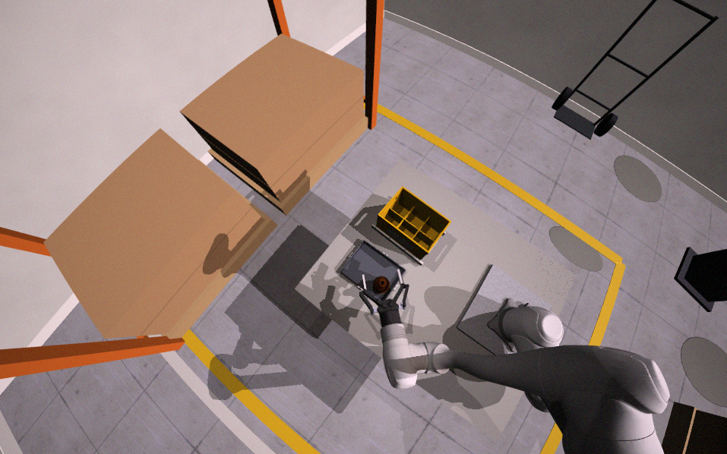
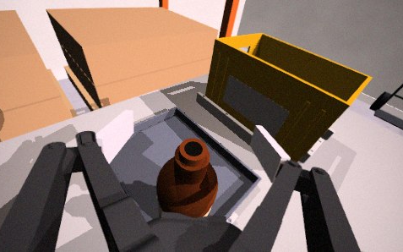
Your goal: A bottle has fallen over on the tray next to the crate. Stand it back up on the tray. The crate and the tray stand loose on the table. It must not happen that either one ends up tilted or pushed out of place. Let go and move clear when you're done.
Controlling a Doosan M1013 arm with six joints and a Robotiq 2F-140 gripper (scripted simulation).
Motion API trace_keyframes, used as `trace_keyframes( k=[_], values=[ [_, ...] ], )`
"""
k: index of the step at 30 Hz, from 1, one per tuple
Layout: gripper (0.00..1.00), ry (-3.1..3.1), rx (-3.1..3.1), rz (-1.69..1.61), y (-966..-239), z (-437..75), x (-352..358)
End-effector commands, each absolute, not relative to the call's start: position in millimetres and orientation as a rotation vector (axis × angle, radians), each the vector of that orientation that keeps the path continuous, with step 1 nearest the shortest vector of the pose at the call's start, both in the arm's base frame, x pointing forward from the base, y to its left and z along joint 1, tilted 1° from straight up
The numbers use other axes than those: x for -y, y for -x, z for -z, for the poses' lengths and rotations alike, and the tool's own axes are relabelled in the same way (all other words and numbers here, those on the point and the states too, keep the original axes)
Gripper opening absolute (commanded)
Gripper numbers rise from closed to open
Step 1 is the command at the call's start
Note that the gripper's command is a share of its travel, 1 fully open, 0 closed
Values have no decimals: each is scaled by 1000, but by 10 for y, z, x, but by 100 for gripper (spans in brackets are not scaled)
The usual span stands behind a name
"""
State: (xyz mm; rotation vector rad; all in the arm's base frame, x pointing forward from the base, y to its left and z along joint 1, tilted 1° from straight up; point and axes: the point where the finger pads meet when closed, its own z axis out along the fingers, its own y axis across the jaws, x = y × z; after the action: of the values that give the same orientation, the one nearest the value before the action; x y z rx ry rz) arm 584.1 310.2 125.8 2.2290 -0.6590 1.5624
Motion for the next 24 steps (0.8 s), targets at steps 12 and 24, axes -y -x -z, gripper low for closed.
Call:
trace_keyframes(
  k=[12,24],
  values=[
    [100,-2229,659,-1562,-5841,-1282,-3102],
    [100,-2229,659,-1562,-5842,-1386,-3103]
  ],
)
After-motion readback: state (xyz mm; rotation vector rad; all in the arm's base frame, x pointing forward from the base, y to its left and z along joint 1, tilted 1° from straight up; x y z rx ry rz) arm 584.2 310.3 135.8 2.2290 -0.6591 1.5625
